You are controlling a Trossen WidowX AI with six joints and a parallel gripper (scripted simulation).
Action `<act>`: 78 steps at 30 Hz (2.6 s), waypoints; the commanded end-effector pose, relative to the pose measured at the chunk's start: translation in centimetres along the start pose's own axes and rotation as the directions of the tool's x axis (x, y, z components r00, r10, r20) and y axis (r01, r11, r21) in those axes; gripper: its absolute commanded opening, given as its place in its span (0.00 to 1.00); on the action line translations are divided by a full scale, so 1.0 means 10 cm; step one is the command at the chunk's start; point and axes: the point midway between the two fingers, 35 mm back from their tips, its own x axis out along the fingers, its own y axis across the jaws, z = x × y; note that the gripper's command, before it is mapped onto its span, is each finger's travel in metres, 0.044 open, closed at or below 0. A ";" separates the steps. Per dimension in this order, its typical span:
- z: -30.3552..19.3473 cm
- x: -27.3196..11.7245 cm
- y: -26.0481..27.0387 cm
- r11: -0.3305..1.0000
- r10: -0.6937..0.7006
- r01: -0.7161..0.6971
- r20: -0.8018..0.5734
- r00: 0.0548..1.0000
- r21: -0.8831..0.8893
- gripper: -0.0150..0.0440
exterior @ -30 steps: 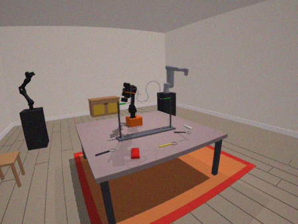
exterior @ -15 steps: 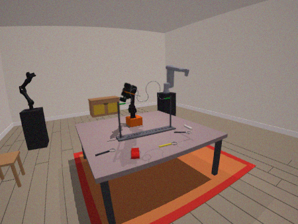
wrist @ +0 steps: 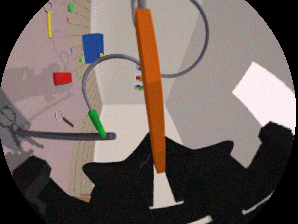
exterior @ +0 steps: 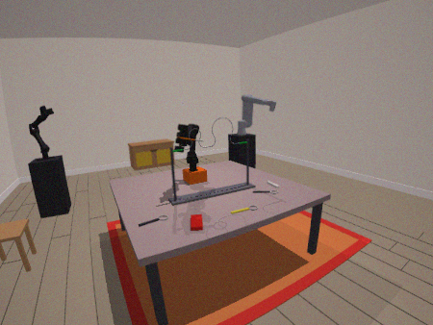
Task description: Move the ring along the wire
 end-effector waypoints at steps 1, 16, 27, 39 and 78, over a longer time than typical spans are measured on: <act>-0.01 -0.02 0.12 0.997 0.039 -0.039 -0.010 0.999 0.062 0.00; 0.10 -0.15 0.63 0.916 0.228 -0.212 -0.008 0.974 0.342 0.00; 0.28 -0.31 0.98 0.772 0.369 -0.326 0.033 0.929 0.545 0.00; 0.57 -0.54 1.26 0.551 0.498 -0.415 0.115 0.860 0.724 0.00; 1.58 -1.21 1.41 -0.145 0.637 -0.434 0.419 0.646 0.889 0.00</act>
